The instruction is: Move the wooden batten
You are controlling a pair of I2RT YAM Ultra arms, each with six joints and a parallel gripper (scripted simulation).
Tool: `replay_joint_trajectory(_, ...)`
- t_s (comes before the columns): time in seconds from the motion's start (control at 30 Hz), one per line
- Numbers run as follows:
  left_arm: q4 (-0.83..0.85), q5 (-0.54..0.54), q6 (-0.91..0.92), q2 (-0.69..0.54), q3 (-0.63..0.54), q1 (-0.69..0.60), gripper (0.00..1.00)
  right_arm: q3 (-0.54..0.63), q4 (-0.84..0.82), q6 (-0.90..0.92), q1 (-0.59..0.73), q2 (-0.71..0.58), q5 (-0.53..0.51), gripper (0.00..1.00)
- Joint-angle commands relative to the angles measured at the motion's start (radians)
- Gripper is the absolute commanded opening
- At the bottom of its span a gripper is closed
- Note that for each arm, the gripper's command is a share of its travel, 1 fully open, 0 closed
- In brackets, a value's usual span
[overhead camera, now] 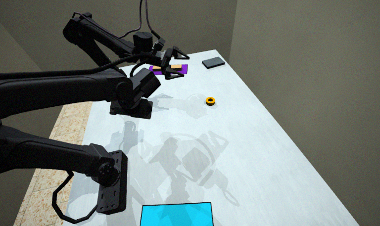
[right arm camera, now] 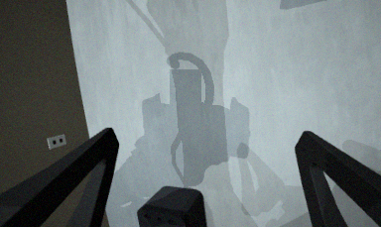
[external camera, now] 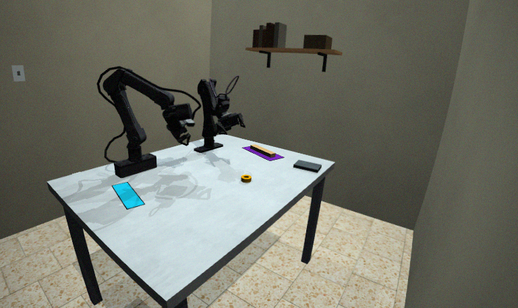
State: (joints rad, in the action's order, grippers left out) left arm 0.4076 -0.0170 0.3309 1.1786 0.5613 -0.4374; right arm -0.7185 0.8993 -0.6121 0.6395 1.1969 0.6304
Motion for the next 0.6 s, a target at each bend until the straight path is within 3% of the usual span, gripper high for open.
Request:
replay_joint_trajectory(0.0,-0.069,-0.028,-0.036,-0.023,-0.014,0.011,1.0,-0.004,-0.001,0.0,0.0,-0.002,0.002,1.0)
replay_joint_trajectory(0.33,-0.449,-0.077,-0.226,-0.225,-0.051,0.167,1.0,-0.011,-0.084,0.039,0.017,0.008,-0.043,1.0)
replay_joint_trajectory(0.4,-0.449,-0.077,-0.226,-0.225,-0.051,0.167,1.0,-0.011,-0.084,0.039,0.017,0.008,-0.043,1.0)
replay_joint_trajectory(0.57,-0.664,-0.038,-0.266,-0.283,-0.015,0.315,1.0,-0.033,-0.288,0.14,0.069,-0.001,-0.142,1.0)
